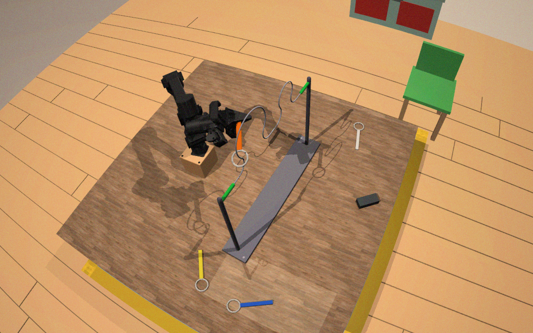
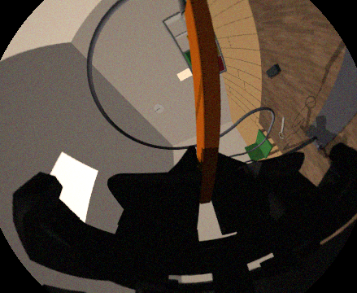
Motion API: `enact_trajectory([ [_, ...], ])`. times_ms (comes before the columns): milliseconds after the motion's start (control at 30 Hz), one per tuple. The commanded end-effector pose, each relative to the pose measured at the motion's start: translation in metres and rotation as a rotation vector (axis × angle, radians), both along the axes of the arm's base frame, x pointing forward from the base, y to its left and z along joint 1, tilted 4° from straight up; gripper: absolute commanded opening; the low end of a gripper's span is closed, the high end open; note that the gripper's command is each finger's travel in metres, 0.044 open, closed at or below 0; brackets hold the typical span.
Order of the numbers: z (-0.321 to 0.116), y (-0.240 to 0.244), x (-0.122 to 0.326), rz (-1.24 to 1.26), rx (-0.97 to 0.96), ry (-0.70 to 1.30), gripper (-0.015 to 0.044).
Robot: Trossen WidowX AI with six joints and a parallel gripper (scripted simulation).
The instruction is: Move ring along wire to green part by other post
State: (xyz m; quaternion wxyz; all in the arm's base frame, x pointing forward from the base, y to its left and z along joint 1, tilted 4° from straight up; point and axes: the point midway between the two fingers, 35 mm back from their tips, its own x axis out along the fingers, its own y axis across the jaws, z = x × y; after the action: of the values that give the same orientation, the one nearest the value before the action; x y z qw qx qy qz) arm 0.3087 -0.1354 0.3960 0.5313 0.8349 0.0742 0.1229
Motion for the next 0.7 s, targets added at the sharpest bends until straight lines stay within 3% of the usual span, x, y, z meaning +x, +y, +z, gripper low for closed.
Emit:
enact_trajectory([
  [0, 0.0039, 0.0002, -0.0003, 0.005, -0.034, 0.0, -0.015],
  [667, 0.0012, 0.0011, -0.0002, 0.018, -0.183, 0.046, -0.015],
])
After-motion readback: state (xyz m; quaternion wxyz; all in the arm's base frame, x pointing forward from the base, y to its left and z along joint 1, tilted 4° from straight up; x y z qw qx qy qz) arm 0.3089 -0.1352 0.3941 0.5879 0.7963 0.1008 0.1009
